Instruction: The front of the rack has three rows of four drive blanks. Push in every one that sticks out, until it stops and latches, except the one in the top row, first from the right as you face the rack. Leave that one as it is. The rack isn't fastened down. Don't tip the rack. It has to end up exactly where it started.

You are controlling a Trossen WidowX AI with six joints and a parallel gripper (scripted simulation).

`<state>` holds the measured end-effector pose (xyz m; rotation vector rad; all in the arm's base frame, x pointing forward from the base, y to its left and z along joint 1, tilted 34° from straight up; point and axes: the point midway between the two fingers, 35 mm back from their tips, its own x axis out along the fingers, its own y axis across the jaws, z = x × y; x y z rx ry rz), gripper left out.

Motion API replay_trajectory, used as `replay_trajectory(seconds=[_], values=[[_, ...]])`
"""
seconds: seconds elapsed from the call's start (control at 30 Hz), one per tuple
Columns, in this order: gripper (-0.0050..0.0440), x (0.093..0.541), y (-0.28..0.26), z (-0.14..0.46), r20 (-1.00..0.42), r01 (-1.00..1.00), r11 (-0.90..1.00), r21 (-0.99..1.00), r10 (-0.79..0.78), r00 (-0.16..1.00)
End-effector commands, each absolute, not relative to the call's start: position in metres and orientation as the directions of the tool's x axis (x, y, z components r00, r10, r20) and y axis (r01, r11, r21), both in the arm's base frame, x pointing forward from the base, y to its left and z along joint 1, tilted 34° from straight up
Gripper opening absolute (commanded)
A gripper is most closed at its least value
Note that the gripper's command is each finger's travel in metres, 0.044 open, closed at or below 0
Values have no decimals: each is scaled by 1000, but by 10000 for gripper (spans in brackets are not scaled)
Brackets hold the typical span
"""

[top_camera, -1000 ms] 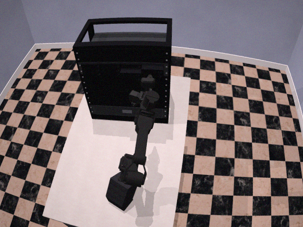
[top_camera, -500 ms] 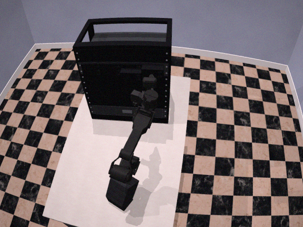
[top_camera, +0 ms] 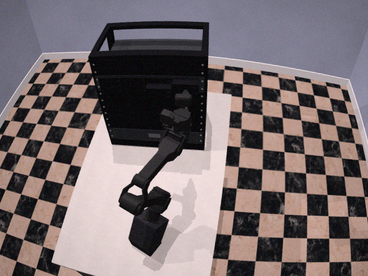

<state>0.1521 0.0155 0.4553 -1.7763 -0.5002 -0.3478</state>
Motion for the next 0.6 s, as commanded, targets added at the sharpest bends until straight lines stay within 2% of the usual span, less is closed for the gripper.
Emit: replay_trajectory(seconds=[0.0, 0.57], values=[[440, 147, 16, 462, 497, 522, -213, -826, 163, 852], [440, 146, 14, 463, 496, 522, -214, -826, 163, 853]])
